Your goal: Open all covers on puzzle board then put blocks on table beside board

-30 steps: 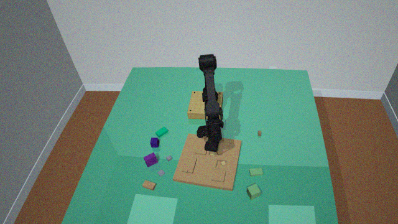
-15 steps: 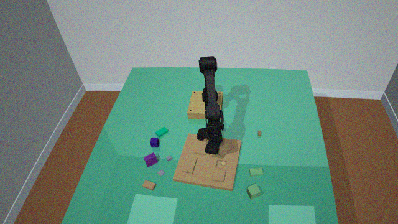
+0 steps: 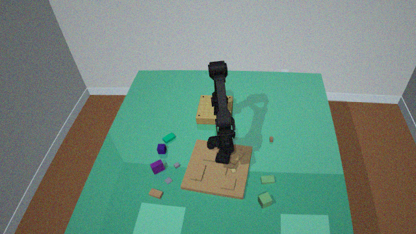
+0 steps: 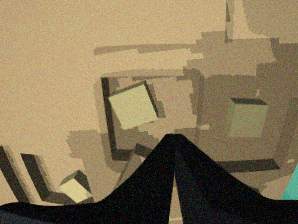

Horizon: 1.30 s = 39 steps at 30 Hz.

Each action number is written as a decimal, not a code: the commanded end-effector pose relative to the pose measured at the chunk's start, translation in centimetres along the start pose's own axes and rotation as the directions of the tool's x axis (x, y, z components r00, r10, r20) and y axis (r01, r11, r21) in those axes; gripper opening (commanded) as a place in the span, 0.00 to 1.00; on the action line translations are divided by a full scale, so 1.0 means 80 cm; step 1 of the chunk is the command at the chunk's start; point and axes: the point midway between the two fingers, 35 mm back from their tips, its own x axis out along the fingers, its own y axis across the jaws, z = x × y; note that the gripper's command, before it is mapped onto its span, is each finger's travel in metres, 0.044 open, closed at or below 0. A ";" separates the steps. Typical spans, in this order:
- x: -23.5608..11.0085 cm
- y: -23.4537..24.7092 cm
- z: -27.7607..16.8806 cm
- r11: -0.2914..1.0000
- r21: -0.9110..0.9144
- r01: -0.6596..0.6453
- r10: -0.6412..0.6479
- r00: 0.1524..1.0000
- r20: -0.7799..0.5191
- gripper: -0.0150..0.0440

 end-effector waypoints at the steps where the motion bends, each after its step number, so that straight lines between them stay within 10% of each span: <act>1: 0.000 0.004 -0.004 1.000 0.003 0.001 -0.001 1.000 -0.001 0.25; 39: -0.016 0.032 -0.037 1.000 0.003 -0.001 0.001 1.000 -0.004 0.25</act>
